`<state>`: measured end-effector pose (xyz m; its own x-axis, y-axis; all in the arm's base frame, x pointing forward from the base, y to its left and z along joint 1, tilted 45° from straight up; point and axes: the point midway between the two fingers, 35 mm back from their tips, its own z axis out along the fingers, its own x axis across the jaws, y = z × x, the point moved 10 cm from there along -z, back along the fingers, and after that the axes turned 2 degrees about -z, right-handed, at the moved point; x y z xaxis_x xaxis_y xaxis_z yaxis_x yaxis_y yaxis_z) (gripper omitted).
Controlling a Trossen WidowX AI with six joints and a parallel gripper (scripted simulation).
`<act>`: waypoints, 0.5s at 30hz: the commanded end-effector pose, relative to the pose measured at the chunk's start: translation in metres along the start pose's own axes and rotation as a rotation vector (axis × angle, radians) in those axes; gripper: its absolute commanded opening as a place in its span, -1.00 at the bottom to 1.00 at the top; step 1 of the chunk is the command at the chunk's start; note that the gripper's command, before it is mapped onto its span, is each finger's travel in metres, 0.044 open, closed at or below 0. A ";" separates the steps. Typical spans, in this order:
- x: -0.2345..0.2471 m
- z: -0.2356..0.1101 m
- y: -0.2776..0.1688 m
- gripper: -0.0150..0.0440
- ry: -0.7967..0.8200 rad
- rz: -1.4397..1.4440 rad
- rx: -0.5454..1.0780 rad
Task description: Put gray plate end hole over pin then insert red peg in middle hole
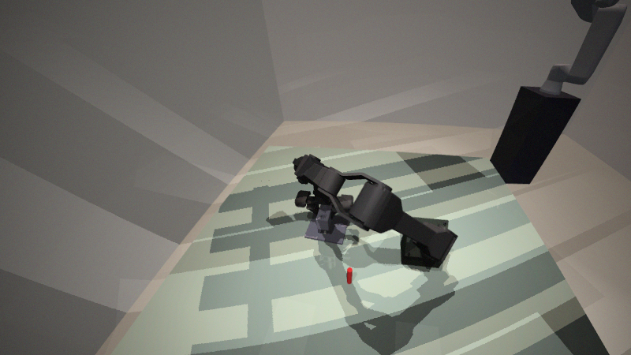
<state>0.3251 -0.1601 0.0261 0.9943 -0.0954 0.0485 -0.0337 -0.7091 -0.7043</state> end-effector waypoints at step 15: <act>-0.001 0.017 0.002 -0.49 -0.002 0.004 -0.004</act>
<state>0.3261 -0.1552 0.0173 0.9938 -0.0981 0.0520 -0.0341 -0.7152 -0.6981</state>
